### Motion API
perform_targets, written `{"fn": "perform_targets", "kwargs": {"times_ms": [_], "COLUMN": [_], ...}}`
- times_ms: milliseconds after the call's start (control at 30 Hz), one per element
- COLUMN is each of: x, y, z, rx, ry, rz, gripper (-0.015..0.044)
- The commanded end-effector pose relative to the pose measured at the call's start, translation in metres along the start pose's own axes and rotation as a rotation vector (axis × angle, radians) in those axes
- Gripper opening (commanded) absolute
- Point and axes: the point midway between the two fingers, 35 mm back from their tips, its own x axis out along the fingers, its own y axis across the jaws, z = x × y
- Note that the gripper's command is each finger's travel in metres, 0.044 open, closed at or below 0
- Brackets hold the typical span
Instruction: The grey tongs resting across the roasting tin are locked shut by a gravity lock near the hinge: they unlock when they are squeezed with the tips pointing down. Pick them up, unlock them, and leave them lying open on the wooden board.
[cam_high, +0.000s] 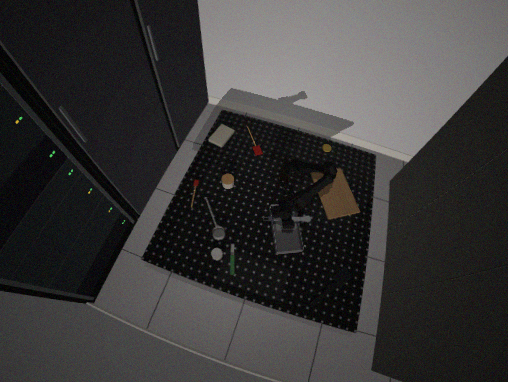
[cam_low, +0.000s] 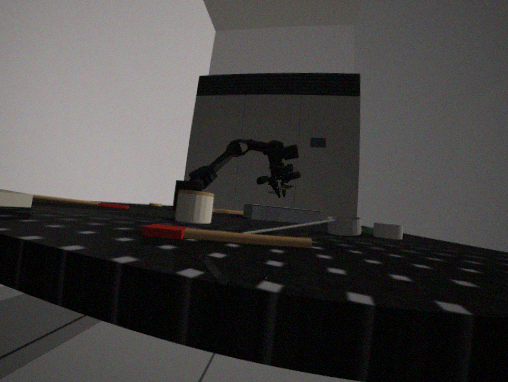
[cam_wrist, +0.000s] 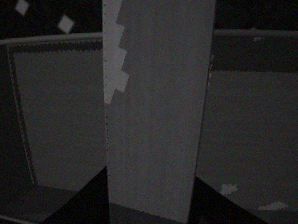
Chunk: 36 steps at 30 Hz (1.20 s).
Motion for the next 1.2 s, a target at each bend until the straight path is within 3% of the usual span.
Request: {"fn": "perform_targets", "kwargs": {"times_ms": [0, 500, 800, 1167], "x": [0.001, -0.003, -0.003, -0.018], "y": [0.001, -0.003, -0.003, 0.010], "z": [0.001, -0.009, -0.010, -0.075], "rx": [-0.005, -0.022, -0.023, -0.265], "ry": [-0.002, 0.024, 0.026, 0.054], "rz": [-0.052, -0.255, -0.265, -0.260], "gripper": [-0.0150, -0.0150, -0.0150, -0.0150]}}
